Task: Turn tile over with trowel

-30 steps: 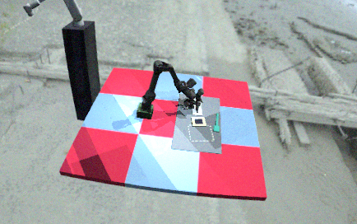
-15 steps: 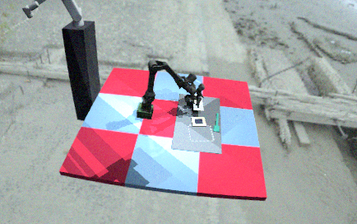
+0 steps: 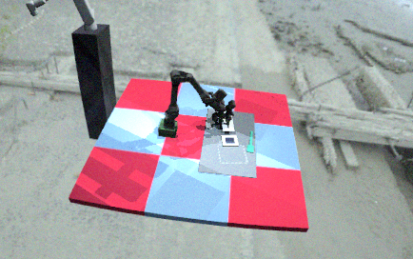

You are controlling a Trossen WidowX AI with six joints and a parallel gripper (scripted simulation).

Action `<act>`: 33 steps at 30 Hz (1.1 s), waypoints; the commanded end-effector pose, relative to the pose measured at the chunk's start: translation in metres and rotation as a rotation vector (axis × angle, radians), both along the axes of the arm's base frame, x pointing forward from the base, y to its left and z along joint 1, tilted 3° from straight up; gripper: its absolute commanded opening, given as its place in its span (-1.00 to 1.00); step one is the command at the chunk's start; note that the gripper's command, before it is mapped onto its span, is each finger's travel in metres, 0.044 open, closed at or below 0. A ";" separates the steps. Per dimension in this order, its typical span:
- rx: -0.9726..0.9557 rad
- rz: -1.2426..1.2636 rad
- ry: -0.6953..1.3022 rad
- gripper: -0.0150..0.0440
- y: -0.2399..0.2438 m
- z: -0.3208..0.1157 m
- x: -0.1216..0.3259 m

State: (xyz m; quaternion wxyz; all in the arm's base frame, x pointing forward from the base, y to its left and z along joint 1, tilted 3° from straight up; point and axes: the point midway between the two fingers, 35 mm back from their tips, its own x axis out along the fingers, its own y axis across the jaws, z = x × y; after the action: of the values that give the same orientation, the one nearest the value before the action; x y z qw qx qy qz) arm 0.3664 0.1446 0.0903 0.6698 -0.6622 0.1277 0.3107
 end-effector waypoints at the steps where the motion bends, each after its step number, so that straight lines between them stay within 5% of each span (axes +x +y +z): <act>1: 0.006 0.006 -0.014 -0.49 0.001 0.001 0.001; 33: 0.005 0.006 -0.012 -0.49 -0.005 -0.035 0.005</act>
State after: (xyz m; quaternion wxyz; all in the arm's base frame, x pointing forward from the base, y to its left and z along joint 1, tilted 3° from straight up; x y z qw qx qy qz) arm 0.3692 0.1457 0.0553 0.6710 -0.6622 0.1197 0.3113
